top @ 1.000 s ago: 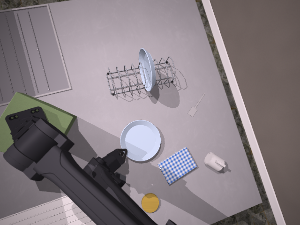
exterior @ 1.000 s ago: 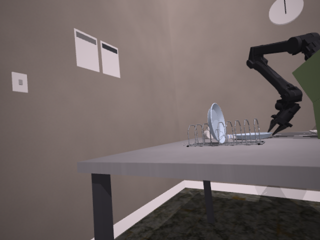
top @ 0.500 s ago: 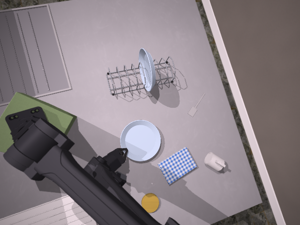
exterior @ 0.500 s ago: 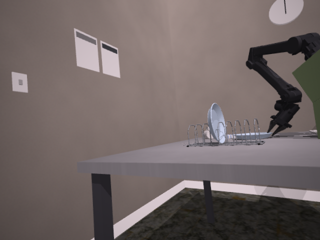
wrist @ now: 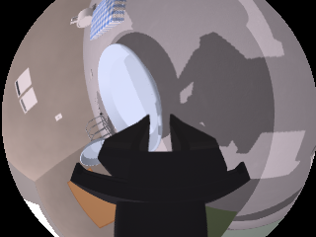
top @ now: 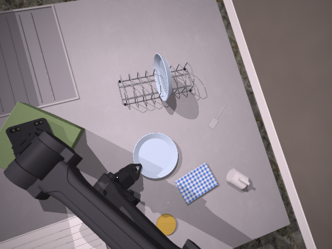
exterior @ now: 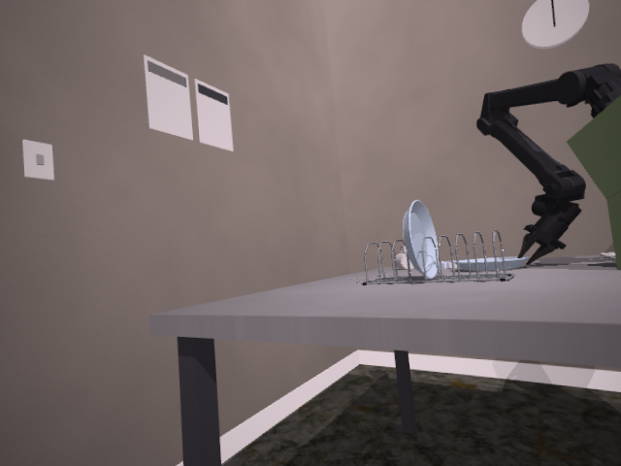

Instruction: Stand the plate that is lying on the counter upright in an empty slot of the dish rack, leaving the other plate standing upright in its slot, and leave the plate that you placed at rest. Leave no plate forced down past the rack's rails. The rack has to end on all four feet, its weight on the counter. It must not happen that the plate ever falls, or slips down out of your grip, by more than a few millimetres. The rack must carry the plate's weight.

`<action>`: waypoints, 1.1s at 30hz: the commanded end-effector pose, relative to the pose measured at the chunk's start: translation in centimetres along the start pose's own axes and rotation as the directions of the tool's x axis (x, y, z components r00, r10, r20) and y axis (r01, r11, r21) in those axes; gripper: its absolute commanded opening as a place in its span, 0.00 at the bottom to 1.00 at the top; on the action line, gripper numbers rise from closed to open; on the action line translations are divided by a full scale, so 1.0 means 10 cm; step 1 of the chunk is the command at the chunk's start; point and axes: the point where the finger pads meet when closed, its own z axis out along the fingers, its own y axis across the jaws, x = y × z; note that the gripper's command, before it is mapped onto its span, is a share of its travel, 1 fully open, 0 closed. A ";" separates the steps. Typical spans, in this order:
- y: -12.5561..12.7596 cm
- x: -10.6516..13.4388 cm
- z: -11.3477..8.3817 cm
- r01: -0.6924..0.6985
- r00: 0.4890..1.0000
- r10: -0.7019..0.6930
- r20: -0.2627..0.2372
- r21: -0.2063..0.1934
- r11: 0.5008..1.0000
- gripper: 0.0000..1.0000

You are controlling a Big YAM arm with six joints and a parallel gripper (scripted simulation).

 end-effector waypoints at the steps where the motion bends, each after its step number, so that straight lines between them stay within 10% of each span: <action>1: 0.01 0.06 0.04 0.000 1.000 0.000 -0.008 -0.003 1.000 0.26; 33: 0.02 0.06 0.05 0.002 1.000 -0.002 -0.008 -0.004 1.000 0.26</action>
